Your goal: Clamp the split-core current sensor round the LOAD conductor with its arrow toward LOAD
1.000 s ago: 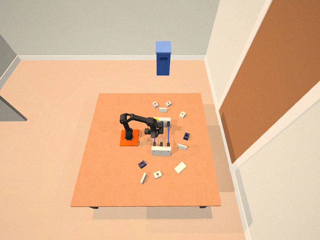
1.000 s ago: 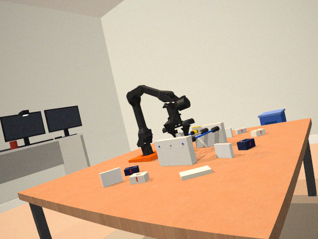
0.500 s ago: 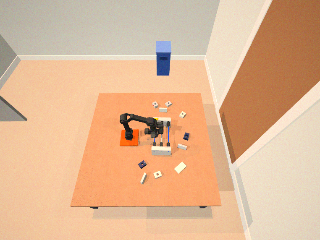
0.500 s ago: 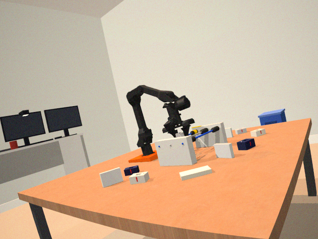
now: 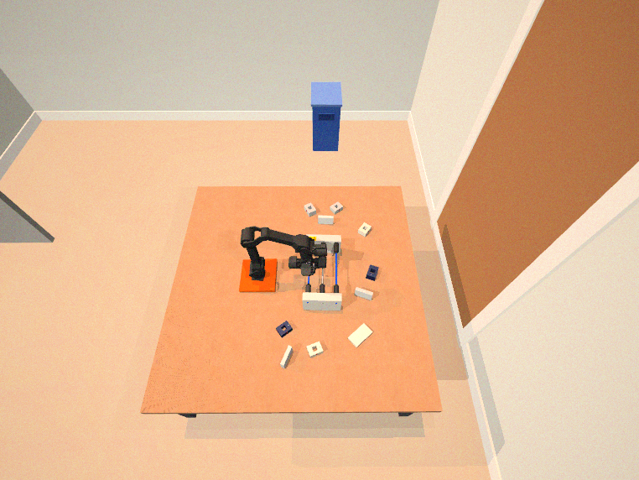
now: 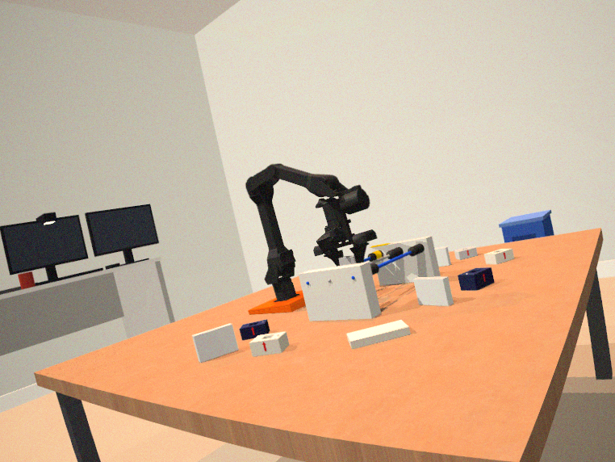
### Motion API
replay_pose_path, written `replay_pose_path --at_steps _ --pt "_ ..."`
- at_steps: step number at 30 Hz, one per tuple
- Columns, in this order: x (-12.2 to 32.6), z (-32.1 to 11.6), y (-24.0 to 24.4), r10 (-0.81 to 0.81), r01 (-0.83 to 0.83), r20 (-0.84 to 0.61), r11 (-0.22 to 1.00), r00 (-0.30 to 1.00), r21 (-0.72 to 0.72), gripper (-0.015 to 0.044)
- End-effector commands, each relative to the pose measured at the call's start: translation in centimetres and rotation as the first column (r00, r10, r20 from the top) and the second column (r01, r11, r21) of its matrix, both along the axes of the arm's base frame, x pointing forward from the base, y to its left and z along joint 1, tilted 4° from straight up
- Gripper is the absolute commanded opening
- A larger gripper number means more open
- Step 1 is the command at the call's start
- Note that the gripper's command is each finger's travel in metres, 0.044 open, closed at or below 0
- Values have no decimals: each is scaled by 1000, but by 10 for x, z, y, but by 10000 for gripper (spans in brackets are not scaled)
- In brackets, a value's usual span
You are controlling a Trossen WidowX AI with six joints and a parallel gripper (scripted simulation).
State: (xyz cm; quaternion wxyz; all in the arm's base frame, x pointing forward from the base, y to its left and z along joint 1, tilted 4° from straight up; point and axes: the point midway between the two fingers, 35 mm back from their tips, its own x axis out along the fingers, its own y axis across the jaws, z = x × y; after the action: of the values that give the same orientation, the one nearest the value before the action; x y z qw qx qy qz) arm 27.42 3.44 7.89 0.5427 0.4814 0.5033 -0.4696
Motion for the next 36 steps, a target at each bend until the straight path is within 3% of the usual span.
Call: replay_pose_path --at_steps 1,24,34,36 --pt "0 0 0 0 0 2 1000 1000 0 0" --pt "0 -5 0 1 -1 55 1000 999 6 0" --pt "1 -1 0 1 -1 58 1000 998 8 263" --pt "1 -1 0 1 -1 58 1000 998 8 268"
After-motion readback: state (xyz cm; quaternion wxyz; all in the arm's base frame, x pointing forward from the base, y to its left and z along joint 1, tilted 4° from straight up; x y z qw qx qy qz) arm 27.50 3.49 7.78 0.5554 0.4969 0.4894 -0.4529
